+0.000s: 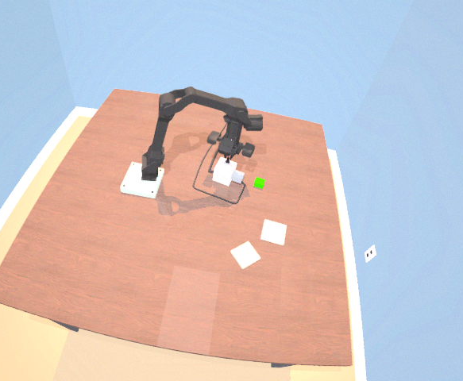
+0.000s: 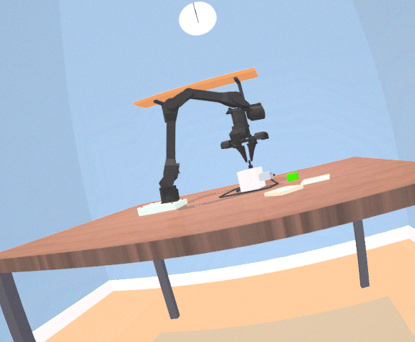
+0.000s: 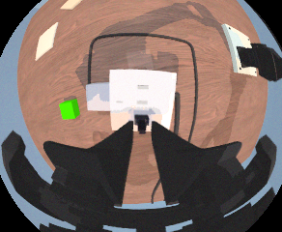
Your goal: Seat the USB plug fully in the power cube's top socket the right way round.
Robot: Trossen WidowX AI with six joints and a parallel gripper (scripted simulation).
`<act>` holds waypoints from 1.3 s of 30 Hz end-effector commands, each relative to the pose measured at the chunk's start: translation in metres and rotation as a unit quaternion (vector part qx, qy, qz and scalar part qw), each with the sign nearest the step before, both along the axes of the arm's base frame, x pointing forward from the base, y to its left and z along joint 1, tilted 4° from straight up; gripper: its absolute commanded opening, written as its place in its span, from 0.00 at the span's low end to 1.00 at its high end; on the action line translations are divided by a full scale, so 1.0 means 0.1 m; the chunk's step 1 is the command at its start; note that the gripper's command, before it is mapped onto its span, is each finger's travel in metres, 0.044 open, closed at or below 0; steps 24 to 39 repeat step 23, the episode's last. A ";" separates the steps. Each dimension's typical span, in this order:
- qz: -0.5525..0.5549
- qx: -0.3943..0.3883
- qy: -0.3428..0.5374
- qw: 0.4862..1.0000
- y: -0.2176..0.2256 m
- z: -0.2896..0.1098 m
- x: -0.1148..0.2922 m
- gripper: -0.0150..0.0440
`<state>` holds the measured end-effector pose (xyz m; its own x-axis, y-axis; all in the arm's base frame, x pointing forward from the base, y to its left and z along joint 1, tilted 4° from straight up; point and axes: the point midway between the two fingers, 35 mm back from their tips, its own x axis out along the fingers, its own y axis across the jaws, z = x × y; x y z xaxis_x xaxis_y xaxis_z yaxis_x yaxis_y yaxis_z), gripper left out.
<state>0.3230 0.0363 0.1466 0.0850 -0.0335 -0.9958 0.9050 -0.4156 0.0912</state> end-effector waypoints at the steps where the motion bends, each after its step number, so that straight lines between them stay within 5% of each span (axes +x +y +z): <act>1: 0.000 0.000 0.000 1.000 0.00 0.00 0.00 0.42; 39: 0.000 0.000 0.000 1.000 0.00 0.11 -0.01 0.42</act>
